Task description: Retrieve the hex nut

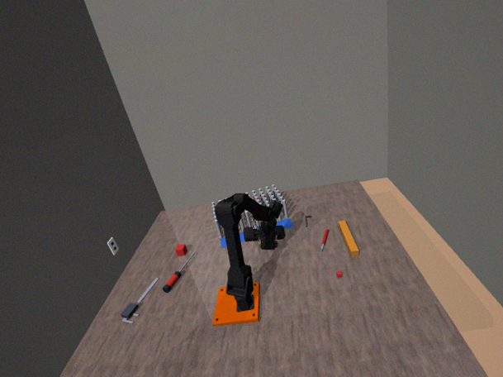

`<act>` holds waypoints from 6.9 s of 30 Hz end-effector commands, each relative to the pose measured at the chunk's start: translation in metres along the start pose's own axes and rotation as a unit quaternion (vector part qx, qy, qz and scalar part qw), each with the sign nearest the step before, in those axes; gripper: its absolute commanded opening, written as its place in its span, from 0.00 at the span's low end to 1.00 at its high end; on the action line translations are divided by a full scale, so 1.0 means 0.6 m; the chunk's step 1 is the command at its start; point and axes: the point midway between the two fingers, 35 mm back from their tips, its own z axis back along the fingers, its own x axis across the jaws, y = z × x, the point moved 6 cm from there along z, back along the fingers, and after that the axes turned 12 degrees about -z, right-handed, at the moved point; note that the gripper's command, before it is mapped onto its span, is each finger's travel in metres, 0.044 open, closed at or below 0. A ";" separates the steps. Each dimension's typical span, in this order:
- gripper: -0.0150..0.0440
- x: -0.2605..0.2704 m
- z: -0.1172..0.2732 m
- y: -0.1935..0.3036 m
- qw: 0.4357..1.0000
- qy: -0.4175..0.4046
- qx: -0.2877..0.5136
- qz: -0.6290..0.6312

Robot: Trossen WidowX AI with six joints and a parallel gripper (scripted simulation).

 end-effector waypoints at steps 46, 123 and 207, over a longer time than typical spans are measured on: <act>0.25 0.011 0.042 -0.062 1.000 0.001 -0.003 0.000; 0.25 0.018 0.101 -0.111 1.000 0.000 -0.005 0.000; 0.25 -0.012 0.330 -0.015 0.950 -0.102 -0.058 0.288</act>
